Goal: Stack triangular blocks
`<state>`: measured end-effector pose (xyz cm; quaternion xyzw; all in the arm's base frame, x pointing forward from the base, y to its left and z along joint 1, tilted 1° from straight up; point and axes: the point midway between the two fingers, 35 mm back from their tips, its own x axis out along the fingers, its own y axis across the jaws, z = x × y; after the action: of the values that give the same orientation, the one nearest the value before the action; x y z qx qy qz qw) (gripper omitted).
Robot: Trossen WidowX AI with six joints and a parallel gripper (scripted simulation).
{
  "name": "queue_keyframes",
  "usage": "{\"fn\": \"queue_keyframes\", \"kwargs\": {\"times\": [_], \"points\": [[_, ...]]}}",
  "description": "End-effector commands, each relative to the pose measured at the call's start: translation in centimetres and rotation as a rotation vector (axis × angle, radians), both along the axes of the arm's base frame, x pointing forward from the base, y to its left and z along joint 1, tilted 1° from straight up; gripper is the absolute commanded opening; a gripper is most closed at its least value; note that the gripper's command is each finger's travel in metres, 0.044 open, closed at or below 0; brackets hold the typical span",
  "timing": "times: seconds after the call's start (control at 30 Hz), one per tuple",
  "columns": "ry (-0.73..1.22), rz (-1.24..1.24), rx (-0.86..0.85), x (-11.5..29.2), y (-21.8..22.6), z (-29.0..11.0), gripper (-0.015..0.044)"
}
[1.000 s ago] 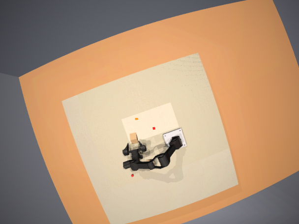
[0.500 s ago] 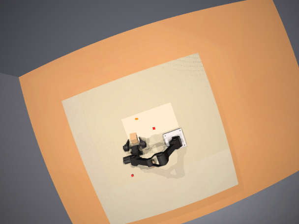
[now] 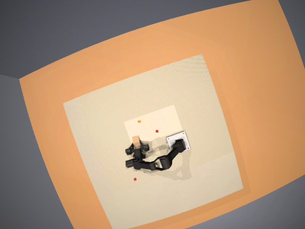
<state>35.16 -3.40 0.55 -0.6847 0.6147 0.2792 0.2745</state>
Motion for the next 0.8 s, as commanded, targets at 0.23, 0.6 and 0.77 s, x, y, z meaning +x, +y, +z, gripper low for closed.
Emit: {"fn": "queue_keyframes", "kwargs": {"times": [0.23, 0.6, 0.77], "points": [[-0.001, 0.0, 0.001, 0.1, 0.0, 1.1, 0.0019], [-0.001, 0.0, 0.0, 0.2, 0.0, 6.3, 0.0], [0.0, 0.0, 0.0, 0.0, -0.1, 8.8, 0.0]]}}
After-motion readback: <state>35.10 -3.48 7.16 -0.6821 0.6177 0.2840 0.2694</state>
